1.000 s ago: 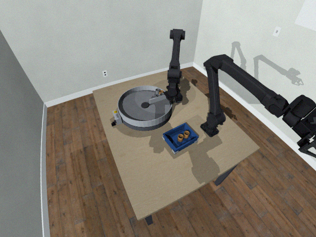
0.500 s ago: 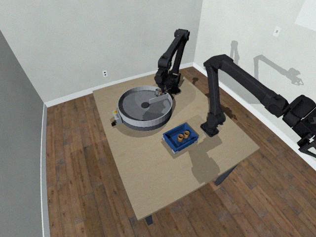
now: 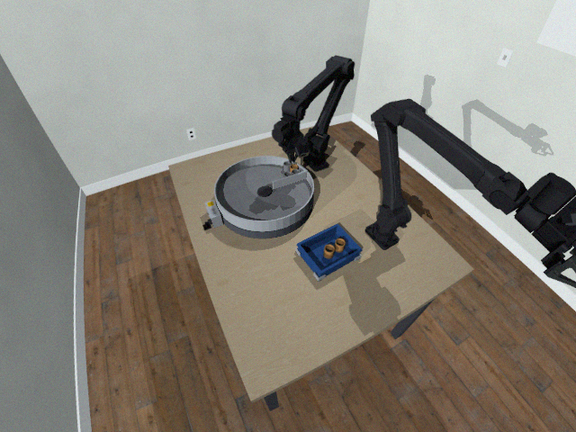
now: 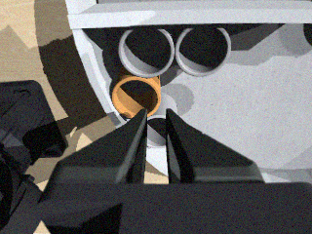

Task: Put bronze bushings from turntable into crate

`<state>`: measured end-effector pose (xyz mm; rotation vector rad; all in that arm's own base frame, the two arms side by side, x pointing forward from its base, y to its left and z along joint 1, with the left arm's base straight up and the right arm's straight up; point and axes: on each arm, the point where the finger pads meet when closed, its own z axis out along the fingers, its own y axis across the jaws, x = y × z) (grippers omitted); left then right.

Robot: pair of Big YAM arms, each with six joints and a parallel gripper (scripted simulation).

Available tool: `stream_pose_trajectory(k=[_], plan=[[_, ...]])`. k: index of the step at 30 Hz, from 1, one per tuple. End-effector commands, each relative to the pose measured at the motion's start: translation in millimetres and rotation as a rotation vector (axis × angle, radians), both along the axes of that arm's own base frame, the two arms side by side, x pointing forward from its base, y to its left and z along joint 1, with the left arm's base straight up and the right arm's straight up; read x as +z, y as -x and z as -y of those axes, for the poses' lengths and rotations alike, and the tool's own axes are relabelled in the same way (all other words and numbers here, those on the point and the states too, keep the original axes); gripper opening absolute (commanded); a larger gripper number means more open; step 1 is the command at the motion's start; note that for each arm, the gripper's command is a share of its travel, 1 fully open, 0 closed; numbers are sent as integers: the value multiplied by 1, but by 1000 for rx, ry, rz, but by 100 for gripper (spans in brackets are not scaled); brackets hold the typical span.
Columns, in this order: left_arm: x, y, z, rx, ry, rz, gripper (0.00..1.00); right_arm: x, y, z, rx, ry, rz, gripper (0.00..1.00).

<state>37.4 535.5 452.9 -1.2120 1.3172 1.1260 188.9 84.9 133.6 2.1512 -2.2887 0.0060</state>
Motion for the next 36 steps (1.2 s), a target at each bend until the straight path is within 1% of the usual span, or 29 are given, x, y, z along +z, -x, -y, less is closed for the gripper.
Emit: stream_pose_trajectory(k=[1,3,7,36], plan=[[48,3,-8,8,-86,19,100,5,0,6,29,-9,5,13],[48,3,-8,8,-86,19,100,12,-5,5,30,-16,24,13],[48,3,-8,8,-86,19,100,7,-3,7,32,-8,4,13],[48,3,-8,8,-86,19,100,7,-2,6,32,-8,5,13]])
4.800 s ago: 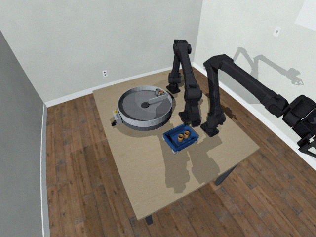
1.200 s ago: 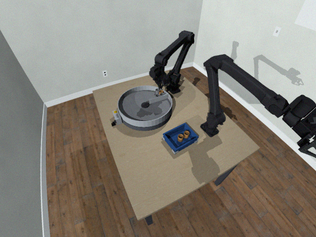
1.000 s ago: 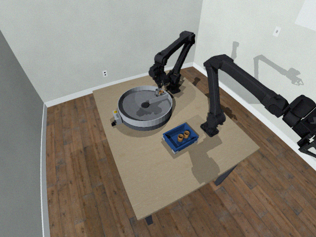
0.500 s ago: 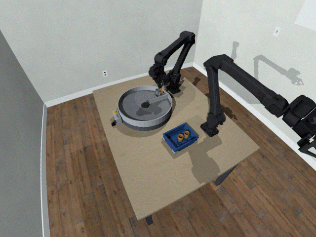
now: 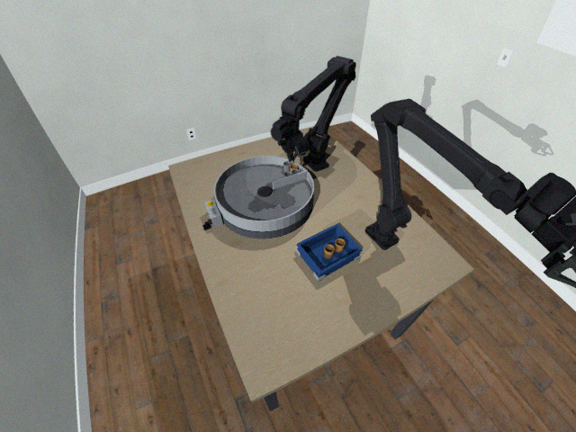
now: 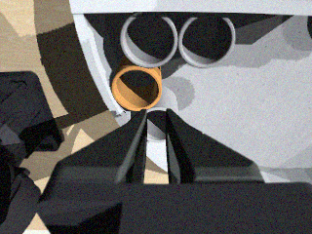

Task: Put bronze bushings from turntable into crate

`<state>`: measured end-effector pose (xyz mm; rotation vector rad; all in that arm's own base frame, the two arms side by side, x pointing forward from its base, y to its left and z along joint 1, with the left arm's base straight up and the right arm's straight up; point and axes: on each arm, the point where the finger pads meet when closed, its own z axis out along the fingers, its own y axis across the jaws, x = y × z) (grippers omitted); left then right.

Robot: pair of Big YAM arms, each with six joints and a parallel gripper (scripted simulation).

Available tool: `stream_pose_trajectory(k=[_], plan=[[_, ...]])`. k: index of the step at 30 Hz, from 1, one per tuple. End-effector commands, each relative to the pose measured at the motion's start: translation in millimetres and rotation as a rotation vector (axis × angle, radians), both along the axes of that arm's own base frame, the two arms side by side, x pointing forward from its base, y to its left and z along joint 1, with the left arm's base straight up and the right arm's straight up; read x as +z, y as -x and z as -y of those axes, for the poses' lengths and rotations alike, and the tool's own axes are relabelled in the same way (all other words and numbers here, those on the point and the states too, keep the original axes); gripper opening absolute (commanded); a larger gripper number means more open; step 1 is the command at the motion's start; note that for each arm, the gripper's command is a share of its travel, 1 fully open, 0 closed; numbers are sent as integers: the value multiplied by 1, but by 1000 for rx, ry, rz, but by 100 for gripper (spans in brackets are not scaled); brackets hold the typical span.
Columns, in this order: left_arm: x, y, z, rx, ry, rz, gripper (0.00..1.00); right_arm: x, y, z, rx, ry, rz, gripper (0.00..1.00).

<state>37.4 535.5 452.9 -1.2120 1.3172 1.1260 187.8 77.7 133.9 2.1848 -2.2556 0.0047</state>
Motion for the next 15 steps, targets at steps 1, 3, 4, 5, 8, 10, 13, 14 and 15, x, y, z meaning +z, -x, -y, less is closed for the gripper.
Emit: stream_pose_trajectory(k=[1,3,4,5,8,10,13,14,15], plan=[[48,3,-8,8,-86,19,100,6,-3,-2,2,-8,6,13],[48,3,-8,8,-86,19,100,6,-3,-2,2,-8,6,13],[48,3,-8,8,-86,19,100,6,-3,-2,2,-8,6,13],[48,3,-8,8,-86,19,100,6,-3,-2,2,-8,6,13],[48,3,-8,8,-86,19,100,4,-2,-1,2,-7,3,13],[48,3,-8,8,-86,19,100,-1,-4,-2,2,-9,8,13],[48,3,-8,8,-86,19,100,-9,-5,-1,2,-8,5,13],[48,3,-8,8,-86,19,100,-14,-5,0,0,-8,5,13],[48,3,-8,8,-86,19,100,-18,-5,0,-2,-8,5,13]])
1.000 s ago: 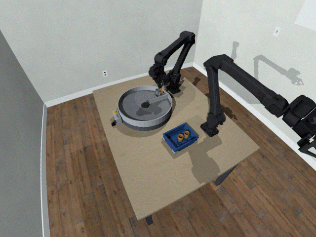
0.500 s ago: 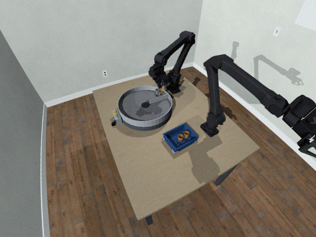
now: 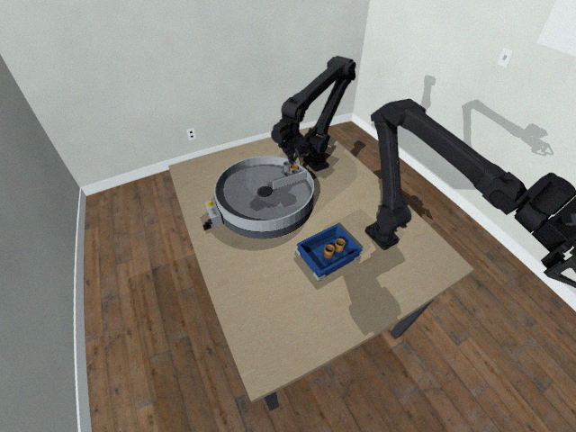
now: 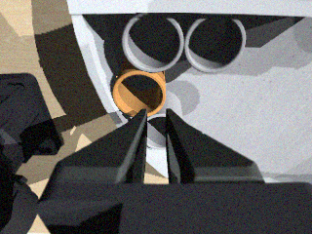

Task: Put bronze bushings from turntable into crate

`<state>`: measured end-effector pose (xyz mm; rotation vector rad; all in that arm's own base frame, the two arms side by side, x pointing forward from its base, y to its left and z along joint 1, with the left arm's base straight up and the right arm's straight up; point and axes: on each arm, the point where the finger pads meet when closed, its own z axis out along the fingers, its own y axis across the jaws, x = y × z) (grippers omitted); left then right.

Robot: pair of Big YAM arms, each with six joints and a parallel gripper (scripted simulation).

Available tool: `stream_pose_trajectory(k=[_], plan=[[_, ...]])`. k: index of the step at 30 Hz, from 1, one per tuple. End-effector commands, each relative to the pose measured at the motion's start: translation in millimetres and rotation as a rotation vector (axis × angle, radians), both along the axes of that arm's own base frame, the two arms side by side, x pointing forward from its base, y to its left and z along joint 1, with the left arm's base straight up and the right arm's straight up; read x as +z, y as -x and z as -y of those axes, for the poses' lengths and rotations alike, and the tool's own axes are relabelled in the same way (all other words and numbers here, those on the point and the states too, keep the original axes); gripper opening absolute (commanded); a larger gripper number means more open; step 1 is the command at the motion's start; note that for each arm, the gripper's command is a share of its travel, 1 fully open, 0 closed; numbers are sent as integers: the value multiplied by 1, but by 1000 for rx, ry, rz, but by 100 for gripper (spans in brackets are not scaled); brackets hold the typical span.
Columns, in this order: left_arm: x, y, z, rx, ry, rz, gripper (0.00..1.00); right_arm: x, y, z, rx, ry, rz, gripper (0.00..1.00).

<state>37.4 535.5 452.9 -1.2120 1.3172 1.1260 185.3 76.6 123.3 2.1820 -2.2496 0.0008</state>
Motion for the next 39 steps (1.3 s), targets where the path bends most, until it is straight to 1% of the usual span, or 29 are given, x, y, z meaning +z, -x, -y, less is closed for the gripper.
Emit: stream_pose_trajectory(k=[1,3,4,5,6,7,9,10,13,14,39], plan=[[48,3,-8,8,-86,19,100,-11,-8,-1,-4,-10,11,13],[48,3,-8,8,-86,19,100,-12,-7,-1,-3,-10,11,13],[48,3,-8,8,-86,19,100,-6,-13,-4,-1,-17,26,13],[48,3,-8,8,-86,19,100,12,-26,-9,-1,-36,74,13],[48,3,-8,8,-86,19,100,15,-26,-9,-2,-41,87,13],[48,3,-8,8,-86,19,100,15,-26,-9,-2,-41,87,13],[48,3,-8,8,-86,19,100,0,-17,-6,-2,-24,43,13],[48,3,-8,8,-86,19,100,-1,-17,-6,-2,-21,38,13],[48,3,-8,8,-86,19,100,-1,-17,-6,-2,-21,38,13],[48,3,-8,8,-86,19,100,2,-17,-6,-2,-28,53,13],[48,3,-8,8,-86,19,100,2,-18,-6,-2,-27,52,13]])
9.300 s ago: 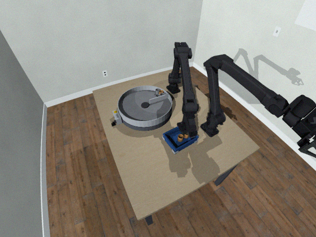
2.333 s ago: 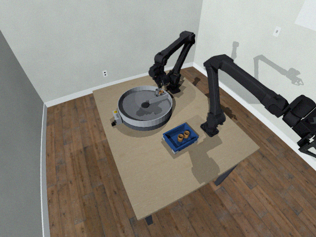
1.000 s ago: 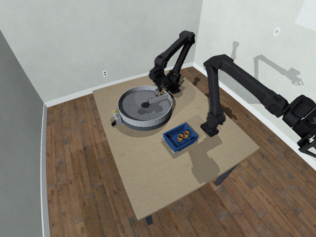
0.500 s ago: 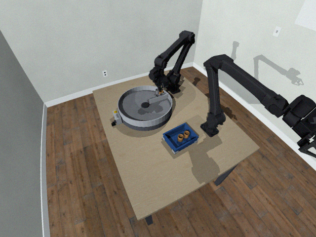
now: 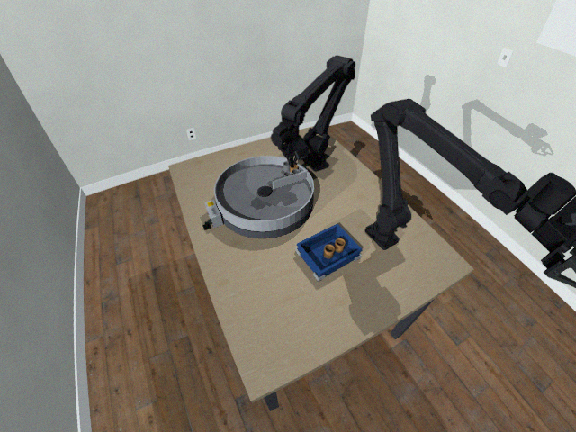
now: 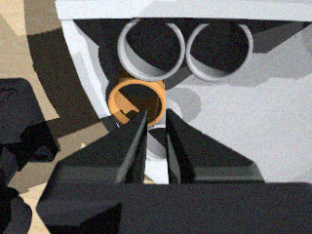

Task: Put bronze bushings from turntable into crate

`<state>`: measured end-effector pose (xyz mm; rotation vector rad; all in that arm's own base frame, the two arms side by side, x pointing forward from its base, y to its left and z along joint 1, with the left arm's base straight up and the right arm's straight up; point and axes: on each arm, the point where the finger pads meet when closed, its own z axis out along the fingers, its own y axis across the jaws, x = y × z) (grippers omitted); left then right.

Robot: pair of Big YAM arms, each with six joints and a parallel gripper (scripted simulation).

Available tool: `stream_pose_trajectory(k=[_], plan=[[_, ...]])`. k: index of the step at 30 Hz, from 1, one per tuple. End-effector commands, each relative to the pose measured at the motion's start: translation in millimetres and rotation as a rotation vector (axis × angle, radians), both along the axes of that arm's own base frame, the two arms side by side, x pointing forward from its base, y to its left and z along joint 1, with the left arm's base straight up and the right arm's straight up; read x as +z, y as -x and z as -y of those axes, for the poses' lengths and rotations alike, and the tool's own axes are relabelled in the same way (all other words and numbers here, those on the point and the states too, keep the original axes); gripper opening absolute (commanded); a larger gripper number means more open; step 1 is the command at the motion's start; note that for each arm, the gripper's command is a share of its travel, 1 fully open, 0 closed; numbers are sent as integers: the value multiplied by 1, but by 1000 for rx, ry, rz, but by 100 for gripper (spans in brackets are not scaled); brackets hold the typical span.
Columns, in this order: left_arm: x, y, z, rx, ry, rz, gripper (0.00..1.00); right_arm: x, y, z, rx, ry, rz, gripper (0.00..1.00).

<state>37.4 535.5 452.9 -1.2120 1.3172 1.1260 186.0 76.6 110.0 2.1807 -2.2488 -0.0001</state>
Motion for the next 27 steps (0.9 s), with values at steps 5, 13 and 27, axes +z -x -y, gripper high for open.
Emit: stream_pose_trajectory(k=[5,13,27], plan=[[48,3,-8,8,-86,19,100,24,-28,-9,-4,-33,67,13],[48,3,-8,8,-86,19,100,13,-17,-6,-1,-24,43,13],[48,3,-8,8,-86,19,100,13,-17,-6,-1,-24,43,13]])
